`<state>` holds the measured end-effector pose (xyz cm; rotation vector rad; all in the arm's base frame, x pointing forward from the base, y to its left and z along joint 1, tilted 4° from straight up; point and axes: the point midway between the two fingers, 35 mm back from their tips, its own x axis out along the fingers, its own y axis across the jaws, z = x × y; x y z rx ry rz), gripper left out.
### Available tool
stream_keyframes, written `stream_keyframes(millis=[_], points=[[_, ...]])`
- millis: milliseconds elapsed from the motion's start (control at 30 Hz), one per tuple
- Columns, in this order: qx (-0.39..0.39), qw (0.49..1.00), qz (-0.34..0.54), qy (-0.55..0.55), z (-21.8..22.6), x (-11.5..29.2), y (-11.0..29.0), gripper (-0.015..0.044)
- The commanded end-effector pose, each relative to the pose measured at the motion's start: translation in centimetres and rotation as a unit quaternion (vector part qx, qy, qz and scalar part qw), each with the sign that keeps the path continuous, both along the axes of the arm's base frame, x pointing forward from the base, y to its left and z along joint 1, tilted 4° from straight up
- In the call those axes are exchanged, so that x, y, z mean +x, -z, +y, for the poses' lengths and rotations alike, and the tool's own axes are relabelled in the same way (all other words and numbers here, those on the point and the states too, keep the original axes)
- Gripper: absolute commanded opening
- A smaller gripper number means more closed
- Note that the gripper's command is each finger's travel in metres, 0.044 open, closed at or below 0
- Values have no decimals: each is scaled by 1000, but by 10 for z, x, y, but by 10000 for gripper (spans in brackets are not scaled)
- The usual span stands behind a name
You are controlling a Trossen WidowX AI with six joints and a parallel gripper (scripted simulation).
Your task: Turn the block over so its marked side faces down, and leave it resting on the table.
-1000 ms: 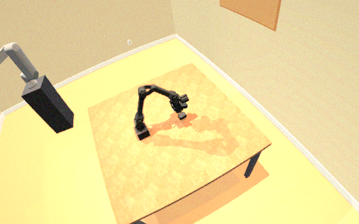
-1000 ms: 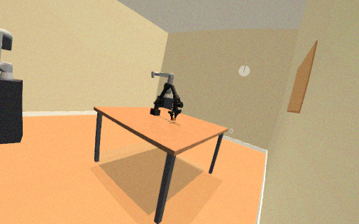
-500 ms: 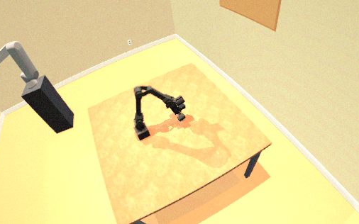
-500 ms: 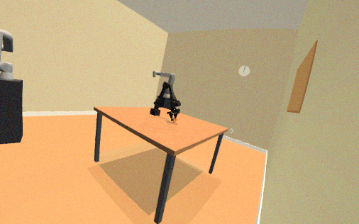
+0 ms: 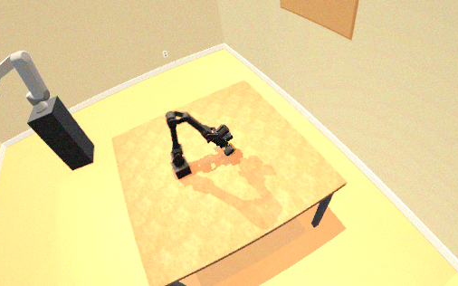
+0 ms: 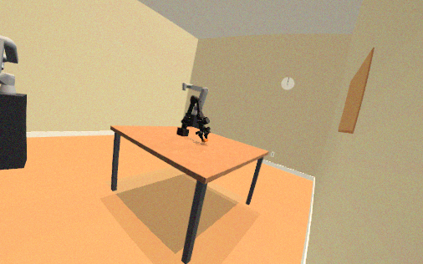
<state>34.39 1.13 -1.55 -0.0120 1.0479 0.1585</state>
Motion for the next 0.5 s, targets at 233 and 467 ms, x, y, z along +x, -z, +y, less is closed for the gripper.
stream_keyframes(millis=[233,467], points=[[8,999,-49,4,0,7,12,0],[13,995,-95,7,0,13,25,0]])
